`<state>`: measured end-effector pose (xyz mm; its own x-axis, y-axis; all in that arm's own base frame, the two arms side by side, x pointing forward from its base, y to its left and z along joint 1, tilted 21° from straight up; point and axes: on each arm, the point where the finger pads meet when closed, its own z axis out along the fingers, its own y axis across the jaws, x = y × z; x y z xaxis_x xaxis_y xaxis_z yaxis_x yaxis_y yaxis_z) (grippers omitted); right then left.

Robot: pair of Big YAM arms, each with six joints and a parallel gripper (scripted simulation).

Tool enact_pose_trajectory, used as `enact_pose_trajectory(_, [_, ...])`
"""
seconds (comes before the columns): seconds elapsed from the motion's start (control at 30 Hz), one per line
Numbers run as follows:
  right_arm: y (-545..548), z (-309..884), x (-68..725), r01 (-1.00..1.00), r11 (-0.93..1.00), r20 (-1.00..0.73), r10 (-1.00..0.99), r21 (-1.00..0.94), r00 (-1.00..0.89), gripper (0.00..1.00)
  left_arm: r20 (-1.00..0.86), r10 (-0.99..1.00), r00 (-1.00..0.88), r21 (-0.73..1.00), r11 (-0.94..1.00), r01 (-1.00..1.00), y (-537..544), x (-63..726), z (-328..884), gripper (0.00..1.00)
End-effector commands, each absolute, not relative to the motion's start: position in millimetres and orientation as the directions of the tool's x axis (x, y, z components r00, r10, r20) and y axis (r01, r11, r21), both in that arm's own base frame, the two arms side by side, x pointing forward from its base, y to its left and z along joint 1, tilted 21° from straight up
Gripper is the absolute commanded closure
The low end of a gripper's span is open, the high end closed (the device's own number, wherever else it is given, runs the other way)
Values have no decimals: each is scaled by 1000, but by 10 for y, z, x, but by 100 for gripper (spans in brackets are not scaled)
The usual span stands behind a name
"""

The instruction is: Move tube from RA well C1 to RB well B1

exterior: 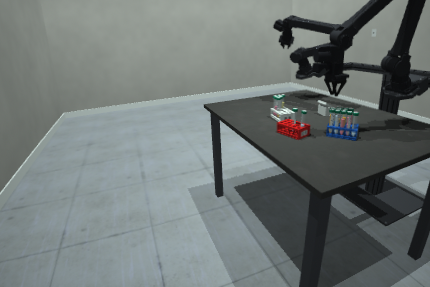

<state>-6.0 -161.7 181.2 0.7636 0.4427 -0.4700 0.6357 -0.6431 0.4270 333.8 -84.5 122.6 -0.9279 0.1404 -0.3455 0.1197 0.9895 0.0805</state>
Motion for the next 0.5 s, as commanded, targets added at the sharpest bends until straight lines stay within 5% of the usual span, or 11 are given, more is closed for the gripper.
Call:
enact_pose_trajectory(0.0, [-1640,1973,-55,632,-629,-478,427,453,767,70,-370,157,-916,86,987,135,-659,3298,1280,70])
enact_pose_trajectory(0.47, [-1640,1973,-55,632,-629,-478,427,453,767,70,-354,159,-922,89,987,136,-119,3002,1176,70])
